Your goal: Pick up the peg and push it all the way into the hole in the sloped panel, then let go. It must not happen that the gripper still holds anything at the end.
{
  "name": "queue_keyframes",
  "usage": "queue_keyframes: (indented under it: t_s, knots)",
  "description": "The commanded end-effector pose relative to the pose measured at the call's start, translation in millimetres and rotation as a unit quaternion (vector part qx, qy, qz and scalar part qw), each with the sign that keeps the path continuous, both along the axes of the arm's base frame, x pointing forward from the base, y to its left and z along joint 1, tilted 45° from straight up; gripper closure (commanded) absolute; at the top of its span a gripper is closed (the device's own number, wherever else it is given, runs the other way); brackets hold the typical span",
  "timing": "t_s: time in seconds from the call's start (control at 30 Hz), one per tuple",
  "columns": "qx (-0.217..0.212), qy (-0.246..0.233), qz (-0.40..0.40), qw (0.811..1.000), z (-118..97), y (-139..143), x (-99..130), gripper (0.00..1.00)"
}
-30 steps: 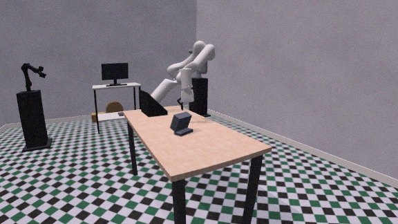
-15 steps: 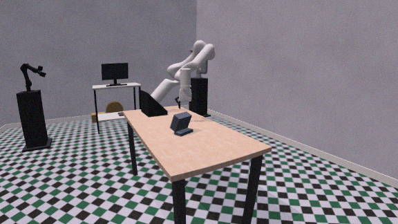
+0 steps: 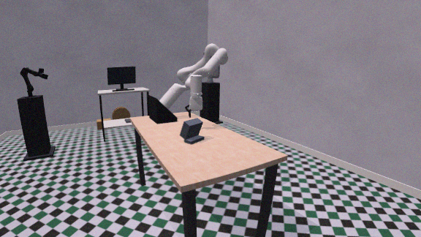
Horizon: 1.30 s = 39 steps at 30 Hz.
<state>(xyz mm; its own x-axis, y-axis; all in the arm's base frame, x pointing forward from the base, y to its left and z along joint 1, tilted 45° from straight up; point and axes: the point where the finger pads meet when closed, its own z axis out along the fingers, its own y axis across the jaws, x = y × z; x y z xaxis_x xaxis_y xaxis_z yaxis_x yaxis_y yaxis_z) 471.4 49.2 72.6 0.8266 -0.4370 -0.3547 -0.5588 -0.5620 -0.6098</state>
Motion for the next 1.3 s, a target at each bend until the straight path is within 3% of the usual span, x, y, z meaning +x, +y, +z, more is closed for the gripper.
queue_keyframes:
  t_s: [0.0, 0.83, 1.23, 1.27]
  knots:
    - [0.0, -0.001, 0.0, 1.0, -5, 5, 1, 0.0]
    - [0.0, -0.001, 0.0, 1.0, -22, 22, 3, 0.0]
    - [0.0, 0.0, 0.0, 1.0, -21, 21, 2, 0.91]
    - [0.0, 0.0, 0.0, 1.0, -21, 21, 2, 0.91]
